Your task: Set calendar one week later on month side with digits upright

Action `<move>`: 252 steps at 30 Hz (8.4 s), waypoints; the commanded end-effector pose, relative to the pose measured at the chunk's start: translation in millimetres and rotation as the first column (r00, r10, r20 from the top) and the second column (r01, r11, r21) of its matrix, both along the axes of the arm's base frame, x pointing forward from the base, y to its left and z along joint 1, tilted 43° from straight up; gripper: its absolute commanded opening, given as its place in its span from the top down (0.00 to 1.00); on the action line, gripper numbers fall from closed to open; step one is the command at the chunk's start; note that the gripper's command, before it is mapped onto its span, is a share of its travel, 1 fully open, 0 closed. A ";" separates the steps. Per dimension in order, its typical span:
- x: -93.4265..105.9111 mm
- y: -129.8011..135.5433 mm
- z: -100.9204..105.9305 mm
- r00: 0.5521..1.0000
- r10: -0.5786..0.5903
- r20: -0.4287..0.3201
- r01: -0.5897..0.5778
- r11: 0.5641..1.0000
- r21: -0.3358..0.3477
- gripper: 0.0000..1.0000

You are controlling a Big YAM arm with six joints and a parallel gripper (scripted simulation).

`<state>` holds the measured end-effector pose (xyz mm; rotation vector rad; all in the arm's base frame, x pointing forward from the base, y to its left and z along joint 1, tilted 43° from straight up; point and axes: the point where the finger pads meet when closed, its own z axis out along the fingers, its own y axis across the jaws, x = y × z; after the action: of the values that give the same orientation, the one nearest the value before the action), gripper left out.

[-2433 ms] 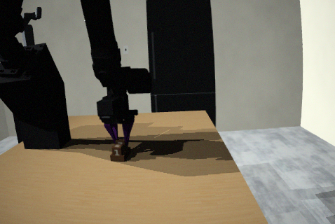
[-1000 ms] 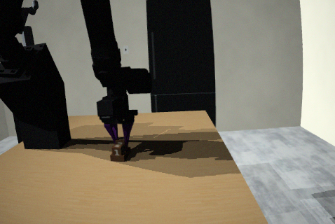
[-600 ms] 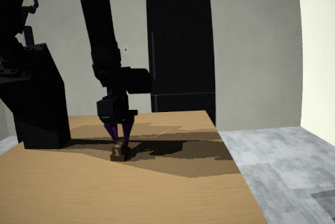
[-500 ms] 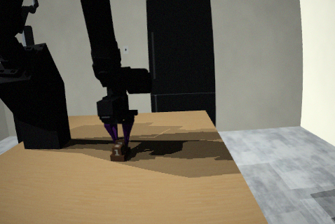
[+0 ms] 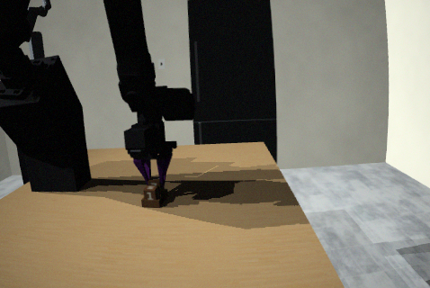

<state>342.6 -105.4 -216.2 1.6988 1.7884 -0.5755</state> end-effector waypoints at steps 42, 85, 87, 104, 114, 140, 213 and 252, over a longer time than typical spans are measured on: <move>-1.7 -6.1 -7.0 1.000 -0.001 0.000 0.001 1.000 -0.001 0.75; 5.7 -6.2 -7.7 1.000 0.007 0.014 -0.007 1.000 -0.001 0.75; 5.1 -6.7 -8.2 1.000 0.006 0.012 -0.006 1.000 -0.001 0.75; 4.7 -7.1 -9.2 1.000 0.006 0.011 -0.006 1.000 -0.001 0.75; 4.6 -7.1 -9.1 1.000 0.006 0.010 -0.006 1.000 -0.001 0.75; 4.6 -7.1 -9.1 1.000 0.006 0.010 -0.006 1.000 -0.001 0.71; -10.8 57.7 57.6 1.000 0.004 0.003 -0.004 1.000 -0.001 0.00; -8.4 119.3 120.6 1.000 0.006 0.030 -0.006 1.000 0.010 0.00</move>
<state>321.0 3.2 -100.4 1.6874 1.7996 -0.5732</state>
